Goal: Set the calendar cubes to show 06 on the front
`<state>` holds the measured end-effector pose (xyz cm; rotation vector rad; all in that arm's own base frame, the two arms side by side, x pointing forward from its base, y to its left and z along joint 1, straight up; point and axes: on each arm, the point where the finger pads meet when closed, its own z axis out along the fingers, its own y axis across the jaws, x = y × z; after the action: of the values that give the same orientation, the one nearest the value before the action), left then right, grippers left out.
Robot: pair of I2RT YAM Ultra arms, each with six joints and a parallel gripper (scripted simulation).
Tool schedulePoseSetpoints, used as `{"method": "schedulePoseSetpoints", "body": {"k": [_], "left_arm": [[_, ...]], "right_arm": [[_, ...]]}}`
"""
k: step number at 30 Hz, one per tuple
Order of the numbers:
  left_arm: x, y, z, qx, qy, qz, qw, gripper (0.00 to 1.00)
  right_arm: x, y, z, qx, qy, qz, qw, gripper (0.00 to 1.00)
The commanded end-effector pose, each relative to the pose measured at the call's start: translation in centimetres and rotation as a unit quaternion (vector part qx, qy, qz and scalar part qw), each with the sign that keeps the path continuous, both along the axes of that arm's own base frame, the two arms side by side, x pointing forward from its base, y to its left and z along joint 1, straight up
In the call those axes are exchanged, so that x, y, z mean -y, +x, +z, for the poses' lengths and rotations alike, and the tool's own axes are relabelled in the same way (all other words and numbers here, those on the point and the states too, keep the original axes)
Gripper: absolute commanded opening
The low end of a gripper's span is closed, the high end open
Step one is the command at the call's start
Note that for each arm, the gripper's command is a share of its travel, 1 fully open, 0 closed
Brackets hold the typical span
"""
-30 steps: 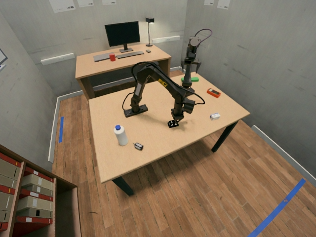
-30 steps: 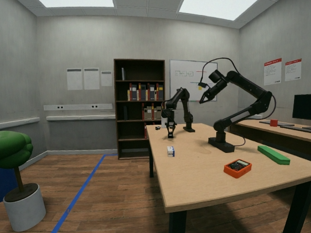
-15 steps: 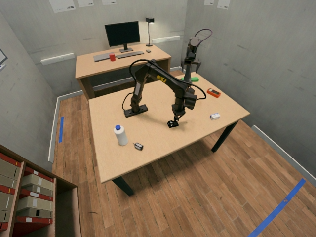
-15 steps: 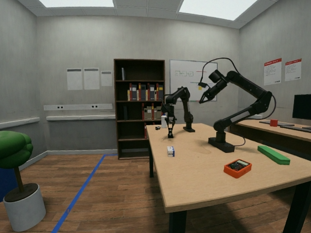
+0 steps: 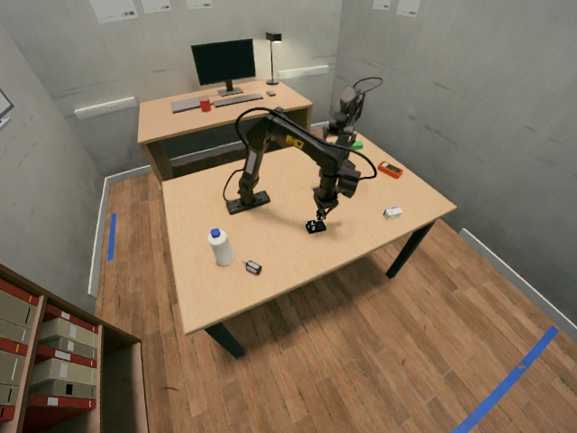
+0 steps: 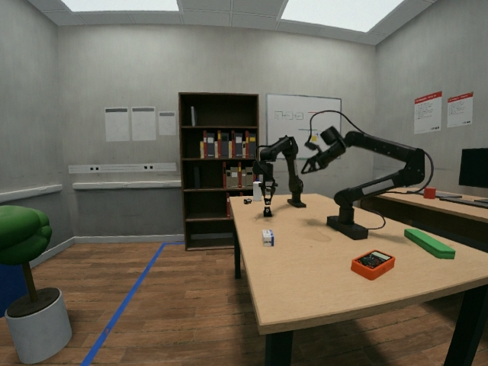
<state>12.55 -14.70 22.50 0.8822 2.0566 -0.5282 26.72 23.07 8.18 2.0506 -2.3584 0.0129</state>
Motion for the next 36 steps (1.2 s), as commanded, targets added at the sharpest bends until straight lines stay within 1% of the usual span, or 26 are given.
{"method": "schedulePoseSetpoints", "body": {"k": [1, 4, 6, 11, 14, 18, 21, 23, 26, 31, 34, 36], "left_arm": [[3.0, 0.7, 1.1, 0.063, -0.072, -0.022, 0.995, 1.00], [4.0, 0.5, -0.8, 0.067, -0.077, -0.040, 0.994, 1.00], [4.0, 0.5, -0.8, 0.067, -0.077, -0.040, 0.994, 1.00], [5.2, 0.0, -3.9, 0.069, -0.082, -0.065, 0.992, 1.00], [5.6, -0.3, -5.3, 0.067, -0.080, -0.074, 0.992, 1.00], [5.5, -0.5, -6.6, 0.060, -0.069, -0.078, 0.993, 1.00], [5.5, -0.5, -6.2, 0.062, -0.073, -0.079, 0.992, 1.00], [5.5, -0.5, -6.2, 0.062, -0.073, -0.079, 0.992, 1.00], [5.5, -0.5, -6.4, 0.060, -0.069, -0.079, 0.993, 1.00], [5.5, -0.5, -6.4, 0.060, -0.069, -0.079, 0.993, 1.00], [5.5, -0.5, -6.4, 0.060, -0.069, -0.079, 0.993, 1.00], [5.5, -0.5, -6.4, 0.060, -0.069, -0.079, 0.993, 1.00]], "right_arm": [[0.0, 1.6, 1.6, 0.034, 0.029, 0.017, 0.999, 0.26], [2.1, 2.7, 1.4, 0.055, 0.030, 0.033, 0.998, 0.26], [2.1, 2.7, 1.4, 0.055, 0.030, 0.033, 0.998, 0.26], [7.2, 3.8, 1.3, 0.083, 0.040, 0.032, 0.995, 0.26], [10.4, 2.8, -0.3, 0.074, 0.034, 0.023, 0.996, 0.26], [13.1, 1.0, -2.3, 0.054, 0.025, 0.014, 0.998, 0.26], [14.5, -0.2, -3.5, 0.041, 0.021, 0.008, 0.999, 0.26], [14.5, -0.2, -3.5, 0.041, 0.021, 0.008, 0.999, 0.26], [15.7, -1.5, -4.5, 0.028, 0.017, 0.002, 0.999, 0.26], [16.5, -2.7, -5.0, 0.011, 0.013, -0.010, 1.000, 0.26], [16.4, -2.7, -5.0, 0.012, 0.012, -0.038, 0.999, 0.26], [16.6, -2.7, -5.0, 0.013, 0.008, -0.076, 0.997, 0.26]]}}
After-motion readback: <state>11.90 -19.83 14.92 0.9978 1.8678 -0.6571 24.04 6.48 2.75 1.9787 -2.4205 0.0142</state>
